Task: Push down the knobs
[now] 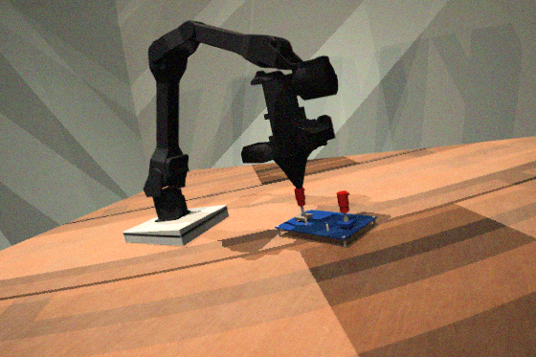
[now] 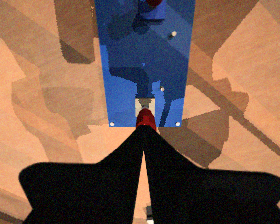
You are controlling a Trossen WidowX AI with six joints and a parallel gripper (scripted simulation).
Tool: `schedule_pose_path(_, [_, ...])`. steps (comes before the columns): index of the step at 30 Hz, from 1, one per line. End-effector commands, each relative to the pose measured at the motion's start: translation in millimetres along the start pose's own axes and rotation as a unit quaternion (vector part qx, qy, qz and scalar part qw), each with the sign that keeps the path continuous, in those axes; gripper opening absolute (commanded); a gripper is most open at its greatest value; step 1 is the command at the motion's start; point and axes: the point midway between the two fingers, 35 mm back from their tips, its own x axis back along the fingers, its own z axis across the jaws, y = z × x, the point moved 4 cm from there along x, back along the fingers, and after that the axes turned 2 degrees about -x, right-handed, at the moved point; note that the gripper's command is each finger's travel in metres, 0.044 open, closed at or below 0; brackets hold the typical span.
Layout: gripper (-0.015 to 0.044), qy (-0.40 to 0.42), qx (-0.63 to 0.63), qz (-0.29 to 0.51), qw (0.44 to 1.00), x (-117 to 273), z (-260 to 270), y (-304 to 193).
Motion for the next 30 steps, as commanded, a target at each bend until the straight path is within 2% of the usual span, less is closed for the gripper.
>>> schedule_pose_path(1, [0.0000, -0.004, -0.001, 0.004, 1.000, -9.5, -0.4, 0.9])
schedule_pose_path(30, [0.0000, -0.004, -0.001, 0.004, 1.000, -19.3, -0.5, 0.8])
